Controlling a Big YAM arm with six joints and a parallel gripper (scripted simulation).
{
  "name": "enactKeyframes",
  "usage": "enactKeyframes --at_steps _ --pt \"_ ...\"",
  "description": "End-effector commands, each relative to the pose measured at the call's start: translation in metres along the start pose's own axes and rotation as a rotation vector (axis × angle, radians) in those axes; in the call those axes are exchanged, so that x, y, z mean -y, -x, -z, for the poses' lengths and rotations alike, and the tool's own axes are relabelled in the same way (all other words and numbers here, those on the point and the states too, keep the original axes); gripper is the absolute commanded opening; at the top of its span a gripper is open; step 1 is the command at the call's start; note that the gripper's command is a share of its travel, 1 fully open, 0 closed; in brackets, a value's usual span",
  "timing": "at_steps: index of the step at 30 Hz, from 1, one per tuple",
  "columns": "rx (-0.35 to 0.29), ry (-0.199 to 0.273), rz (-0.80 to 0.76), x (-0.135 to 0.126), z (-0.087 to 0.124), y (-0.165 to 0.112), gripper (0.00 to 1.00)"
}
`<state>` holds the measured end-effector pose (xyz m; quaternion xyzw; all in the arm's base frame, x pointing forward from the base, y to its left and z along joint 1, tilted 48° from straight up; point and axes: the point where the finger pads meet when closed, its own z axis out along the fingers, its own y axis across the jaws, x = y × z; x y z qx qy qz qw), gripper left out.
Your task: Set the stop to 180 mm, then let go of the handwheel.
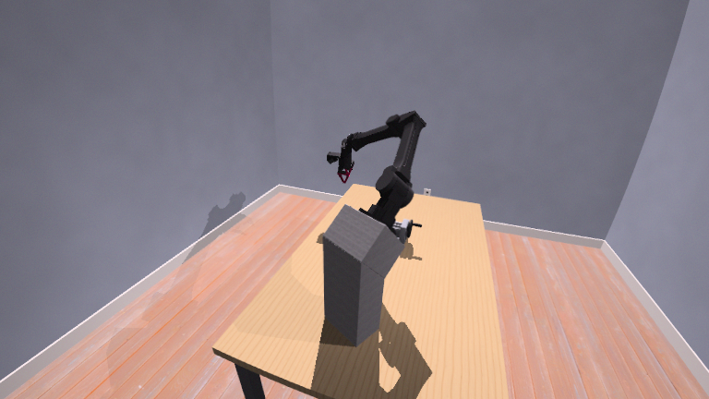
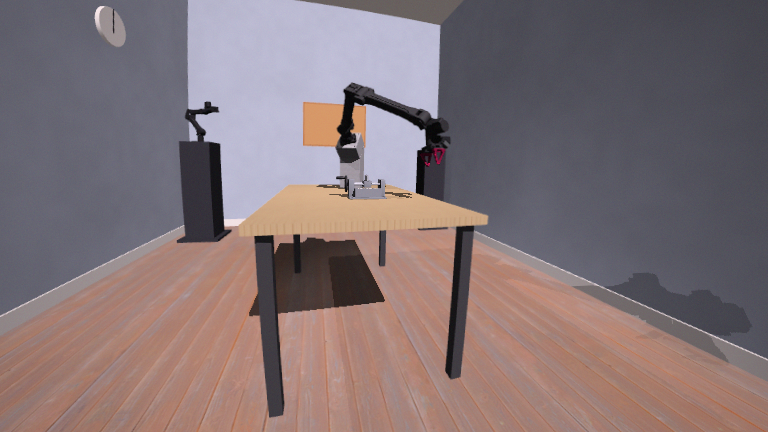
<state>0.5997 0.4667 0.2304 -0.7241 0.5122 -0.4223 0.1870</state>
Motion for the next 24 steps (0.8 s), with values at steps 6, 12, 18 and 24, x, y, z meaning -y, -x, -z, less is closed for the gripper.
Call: enactKeyframes --at_steps 6,12,18,24 --pt "0.006 -0.011 -0.004 0.005 0.007 0.001 1.00" --pt "0.006 -0.011 -0.004 0.005 0.007 0.001 1.00" --pt "0.018 -0.034 -0.022 0.018 0.019 0.001 1.00" --pt "0.018 -0.034 -0.022 0.018 0.019 0.001 1.00"
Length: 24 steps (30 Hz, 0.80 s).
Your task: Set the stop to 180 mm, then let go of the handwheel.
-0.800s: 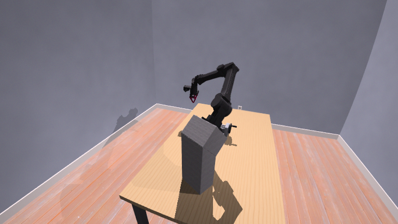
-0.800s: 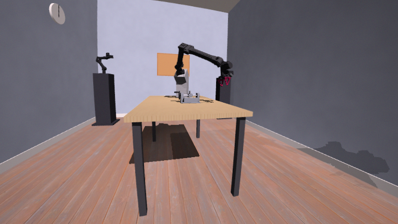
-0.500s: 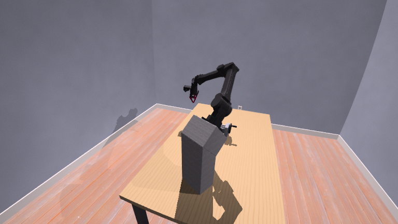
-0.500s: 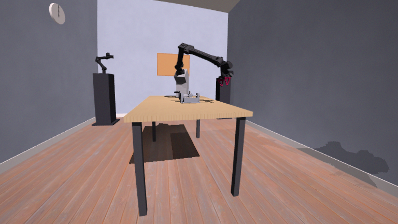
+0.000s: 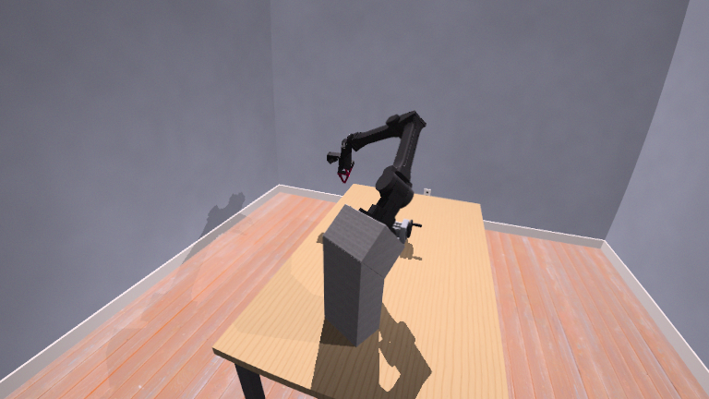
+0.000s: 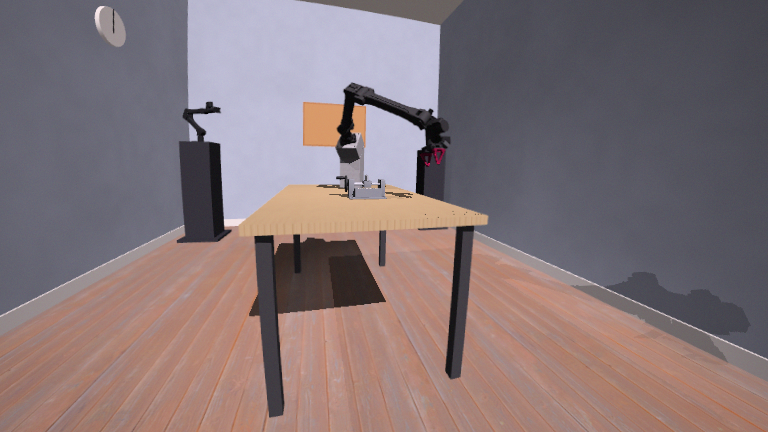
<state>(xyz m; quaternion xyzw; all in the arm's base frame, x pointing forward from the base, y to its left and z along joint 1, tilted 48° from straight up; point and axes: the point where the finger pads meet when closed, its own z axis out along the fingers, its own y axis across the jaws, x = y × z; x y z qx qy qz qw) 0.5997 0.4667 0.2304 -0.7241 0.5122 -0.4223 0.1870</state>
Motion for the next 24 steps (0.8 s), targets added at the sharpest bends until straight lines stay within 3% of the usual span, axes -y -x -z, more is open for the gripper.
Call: enactKeyframes --at_steps 1,12,14,24 --pt "0.018 -0.034 -0.022 0.018 0.019 0.001 1.00" --pt "0.020 -0.036 -0.022 0.019 0.022 0.001 1.00" --pt "0.034 -0.052 -0.030 0.026 0.043 0.004 1.00" --pt "0.040 -0.064 -0.045 0.037 0.096 0.000 1.00"
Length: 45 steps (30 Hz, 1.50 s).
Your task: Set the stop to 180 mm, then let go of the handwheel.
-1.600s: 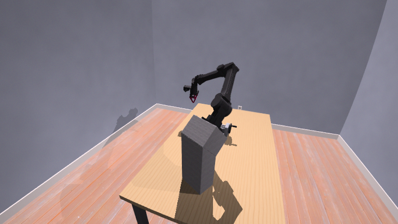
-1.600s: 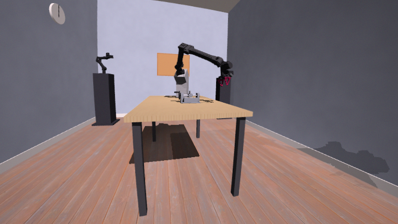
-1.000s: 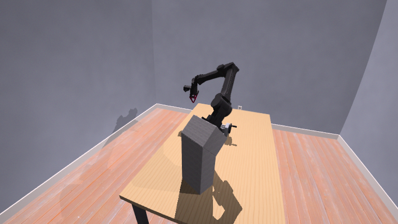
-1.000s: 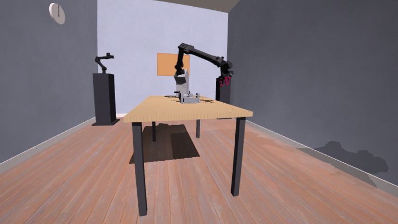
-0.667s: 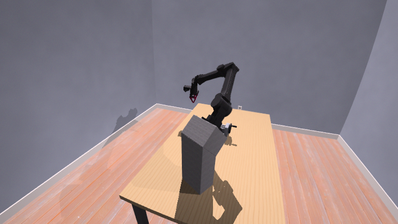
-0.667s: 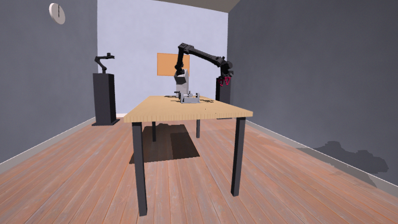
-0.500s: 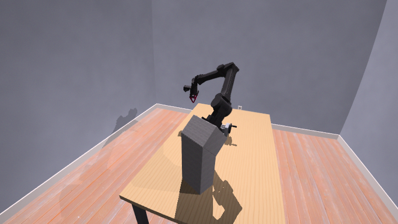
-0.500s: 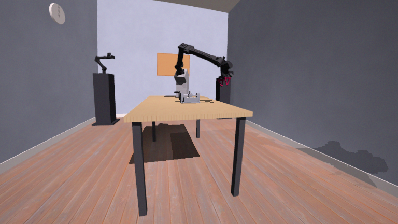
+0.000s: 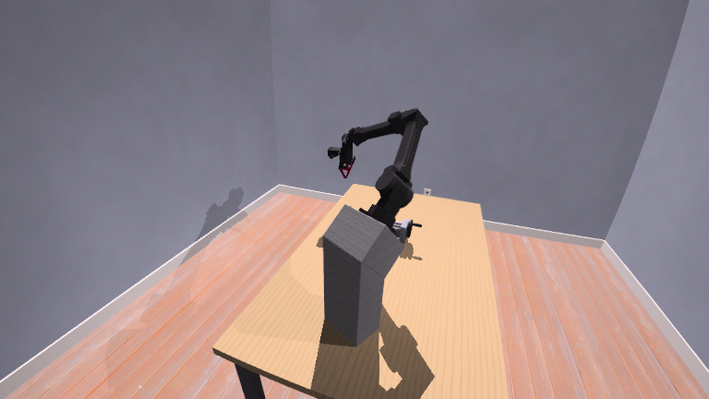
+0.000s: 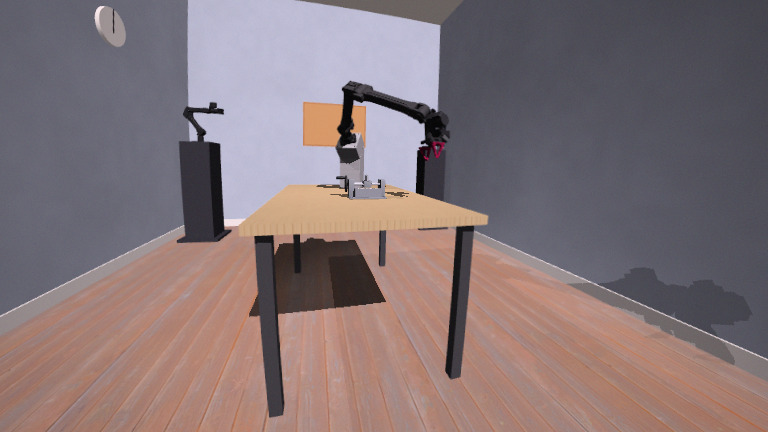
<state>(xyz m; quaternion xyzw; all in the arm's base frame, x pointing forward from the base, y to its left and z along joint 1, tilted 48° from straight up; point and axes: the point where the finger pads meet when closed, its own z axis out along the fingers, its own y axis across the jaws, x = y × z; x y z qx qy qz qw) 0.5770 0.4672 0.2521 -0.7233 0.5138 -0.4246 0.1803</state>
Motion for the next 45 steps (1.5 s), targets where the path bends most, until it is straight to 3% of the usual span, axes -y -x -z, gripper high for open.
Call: enactKeyframes --at_steps 1,3,6,12,13,15,17,20,21,23,25,30,35,37,45 --pt "0.052 -0.072 -0.049 0.035 0.073 0.005 1.00" --pt "0.052 -0.072 -0.049 0.035 0.073 0.005 1.00" --pt "0.053 -0.071 -0.050 0.040 0.103 0.005 1.00" --pt "0.054 -0.069 -0.051 0.043 0.133 0.003 1.00" --pt "0.054 -0.066 -0.048 0.041 0.133 0.005 1.00" --pt "0.020 -0.024 -0.030 0.027 0.105 0.002 1.00" --pt "0.009 -0.013 -0.030 0.025 0.094 0.000 1.00" --pt "0.014 -0.016 -0.028 0.025 0.098 0.003 1.00" --pt "0.053 -0.058 -0.038 0.034 0.132 0.008 1.00" --pt "0.048 -0.051 -0.040 0.030 0.127 0.006 1.00" --pt "0.025 -0.034 -0.078 0.031 0.106 -0.013 1.00" --pt "0.023 -0.019 -0.207 0.029 0.095 -0.037 1.00" --pt "0.016 0.011 -0.468 0.020 0.077 -0.085 1.00" --pt "0.016 0.011 -0.468 0.020 0.077 -0.085 1.00" --pt "-0.008 0.081 -0.921 -0.024 0.044 -0.204 1.00"
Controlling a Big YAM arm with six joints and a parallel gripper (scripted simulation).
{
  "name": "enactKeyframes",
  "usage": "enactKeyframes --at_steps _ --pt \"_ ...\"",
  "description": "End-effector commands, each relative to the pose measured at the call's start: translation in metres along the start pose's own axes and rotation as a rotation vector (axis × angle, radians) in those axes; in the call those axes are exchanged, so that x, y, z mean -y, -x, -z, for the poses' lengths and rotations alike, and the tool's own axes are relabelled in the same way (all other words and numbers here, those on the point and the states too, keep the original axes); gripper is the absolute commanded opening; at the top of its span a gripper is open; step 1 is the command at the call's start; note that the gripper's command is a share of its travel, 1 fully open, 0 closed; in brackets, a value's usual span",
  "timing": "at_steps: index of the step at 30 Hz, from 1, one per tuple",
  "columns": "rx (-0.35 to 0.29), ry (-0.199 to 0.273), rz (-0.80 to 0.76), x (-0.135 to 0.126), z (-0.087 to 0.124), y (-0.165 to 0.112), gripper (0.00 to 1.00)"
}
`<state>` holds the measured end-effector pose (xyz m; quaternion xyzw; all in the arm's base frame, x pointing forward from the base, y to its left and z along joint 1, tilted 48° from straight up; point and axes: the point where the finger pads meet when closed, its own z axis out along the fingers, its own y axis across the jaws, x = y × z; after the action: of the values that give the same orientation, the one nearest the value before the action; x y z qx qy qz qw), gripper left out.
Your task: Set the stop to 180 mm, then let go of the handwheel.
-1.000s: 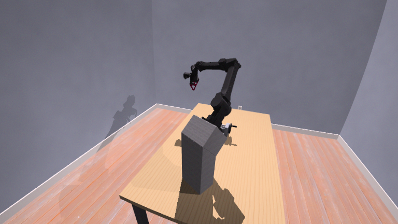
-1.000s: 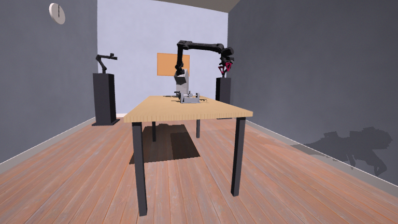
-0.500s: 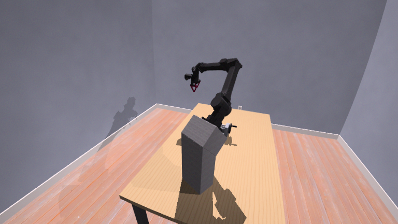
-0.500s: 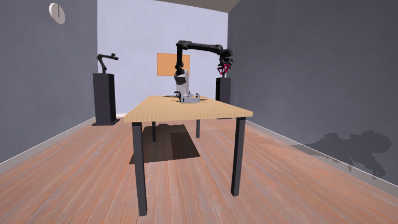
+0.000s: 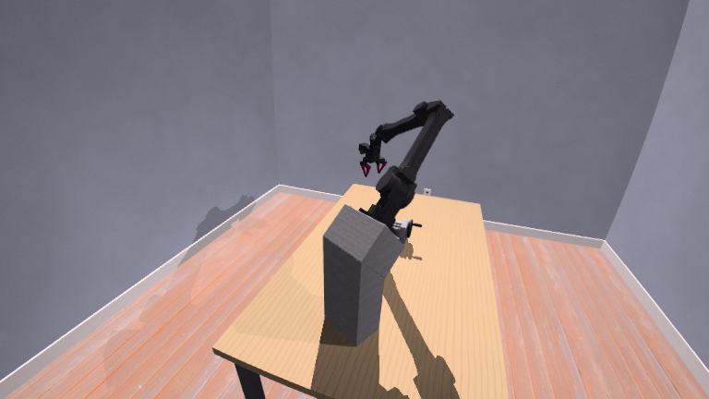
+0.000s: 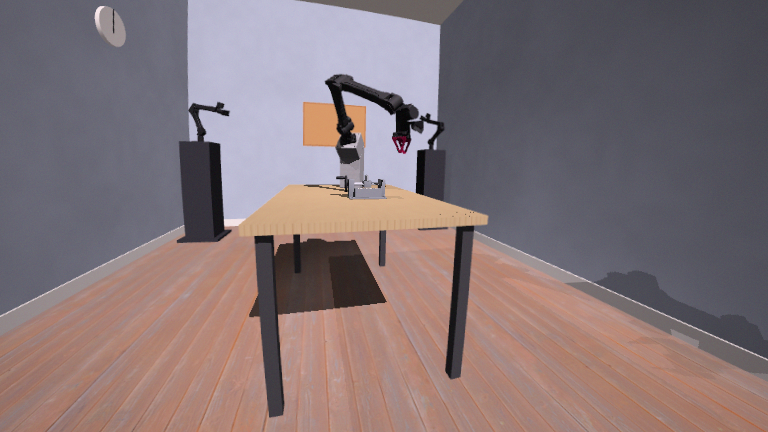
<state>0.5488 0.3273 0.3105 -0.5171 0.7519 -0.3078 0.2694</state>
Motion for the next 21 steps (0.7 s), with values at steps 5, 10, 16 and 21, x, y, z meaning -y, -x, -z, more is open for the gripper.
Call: enactKeyframes --at_steps 5,10,16,21 --pt "-0.001 0.010 -0.503 0.054 0.001 -0.133 1.00" --pt "-0.033 0.022 -0.784 0.046 0.003 -0.174 1.00" --pt "-0.027 0.030 -1.117 0.034 -0.005 -0.280 1.00" --pt "-0.049 0.076 -1.402 0.014 -0.004 -0.331 1.00"
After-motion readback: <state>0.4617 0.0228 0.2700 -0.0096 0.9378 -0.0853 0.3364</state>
